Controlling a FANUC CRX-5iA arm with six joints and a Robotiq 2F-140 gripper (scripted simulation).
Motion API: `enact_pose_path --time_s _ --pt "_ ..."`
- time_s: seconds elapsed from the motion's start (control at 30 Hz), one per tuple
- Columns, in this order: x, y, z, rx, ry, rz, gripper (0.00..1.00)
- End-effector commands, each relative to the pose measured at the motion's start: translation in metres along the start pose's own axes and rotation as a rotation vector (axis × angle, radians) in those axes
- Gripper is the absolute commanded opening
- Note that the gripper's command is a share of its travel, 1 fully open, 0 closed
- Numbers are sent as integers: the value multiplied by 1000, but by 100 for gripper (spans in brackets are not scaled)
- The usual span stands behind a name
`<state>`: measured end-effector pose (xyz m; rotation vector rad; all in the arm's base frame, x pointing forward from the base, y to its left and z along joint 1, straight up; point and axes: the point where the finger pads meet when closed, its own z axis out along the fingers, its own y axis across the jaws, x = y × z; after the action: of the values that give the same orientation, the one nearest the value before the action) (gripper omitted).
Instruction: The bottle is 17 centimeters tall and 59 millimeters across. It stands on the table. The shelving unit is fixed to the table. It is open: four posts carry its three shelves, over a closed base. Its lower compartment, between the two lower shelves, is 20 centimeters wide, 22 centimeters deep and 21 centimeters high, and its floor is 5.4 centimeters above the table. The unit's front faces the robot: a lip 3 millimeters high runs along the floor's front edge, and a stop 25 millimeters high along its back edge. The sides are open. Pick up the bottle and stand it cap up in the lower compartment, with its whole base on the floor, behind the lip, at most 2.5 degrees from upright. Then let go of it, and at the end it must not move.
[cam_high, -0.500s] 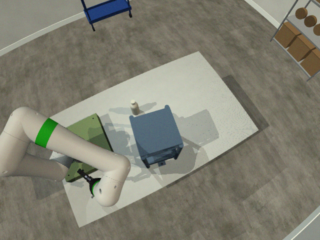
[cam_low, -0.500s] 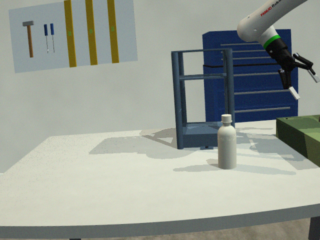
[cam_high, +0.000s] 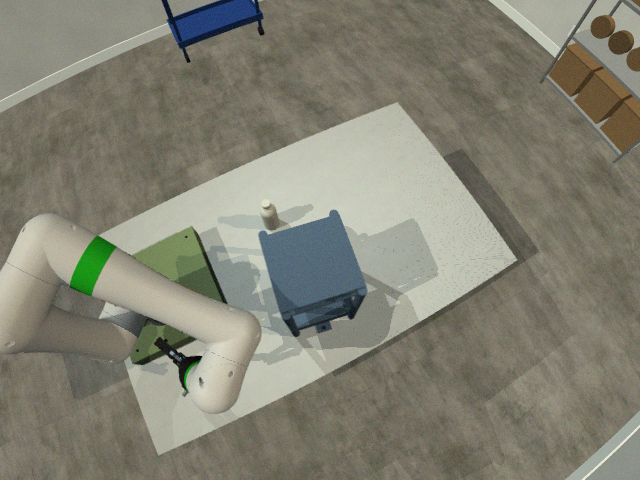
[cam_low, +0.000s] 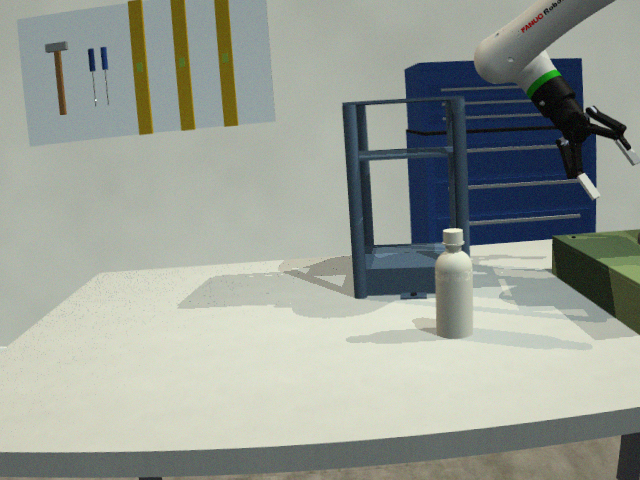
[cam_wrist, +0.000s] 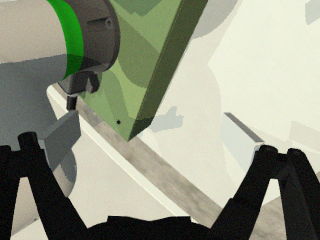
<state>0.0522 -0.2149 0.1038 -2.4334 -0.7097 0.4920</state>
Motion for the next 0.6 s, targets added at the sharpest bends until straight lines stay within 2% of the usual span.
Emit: enact_pose_path --time_s 0.0,0.07,0.1,0.17,0.53,0.57 --pt "0 0 0 0 0 0 100" --pt "0 0 -2 0 0 0 100" --pt "-1 -4 -10 0 0 0 100" --pt "-6 -18 -41 0 0 0 100" --pt "-21 -66 -116 0 0 0 100" --pt "-21 -66 -116 0 0 0 100"
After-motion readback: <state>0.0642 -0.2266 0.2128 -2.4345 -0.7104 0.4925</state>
